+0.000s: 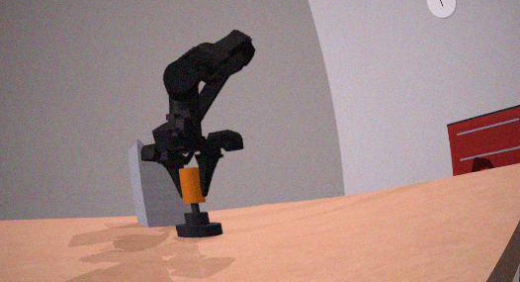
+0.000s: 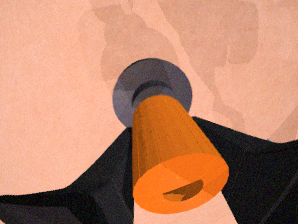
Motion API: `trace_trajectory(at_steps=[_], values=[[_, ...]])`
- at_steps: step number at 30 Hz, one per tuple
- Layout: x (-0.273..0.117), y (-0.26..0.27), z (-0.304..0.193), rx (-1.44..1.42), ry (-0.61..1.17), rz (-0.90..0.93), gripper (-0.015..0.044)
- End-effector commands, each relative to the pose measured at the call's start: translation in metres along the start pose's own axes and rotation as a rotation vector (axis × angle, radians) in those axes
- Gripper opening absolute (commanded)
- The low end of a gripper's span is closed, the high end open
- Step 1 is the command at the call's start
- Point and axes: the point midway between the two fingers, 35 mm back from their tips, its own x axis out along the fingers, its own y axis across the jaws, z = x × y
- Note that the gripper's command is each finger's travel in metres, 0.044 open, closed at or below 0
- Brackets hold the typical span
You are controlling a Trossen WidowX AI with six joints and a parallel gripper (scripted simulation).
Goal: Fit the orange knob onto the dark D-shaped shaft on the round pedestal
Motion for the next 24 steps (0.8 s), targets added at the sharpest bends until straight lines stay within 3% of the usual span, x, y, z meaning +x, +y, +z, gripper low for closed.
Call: trace_trajectory(at_steps=[1,24], values=[[0.0005,-0.0006,0.0009,0.004,-0.002,0.002,0.0],[-0.0036,-0.0011,-0.0013,0.214,-0.002,0.002,0.0]])
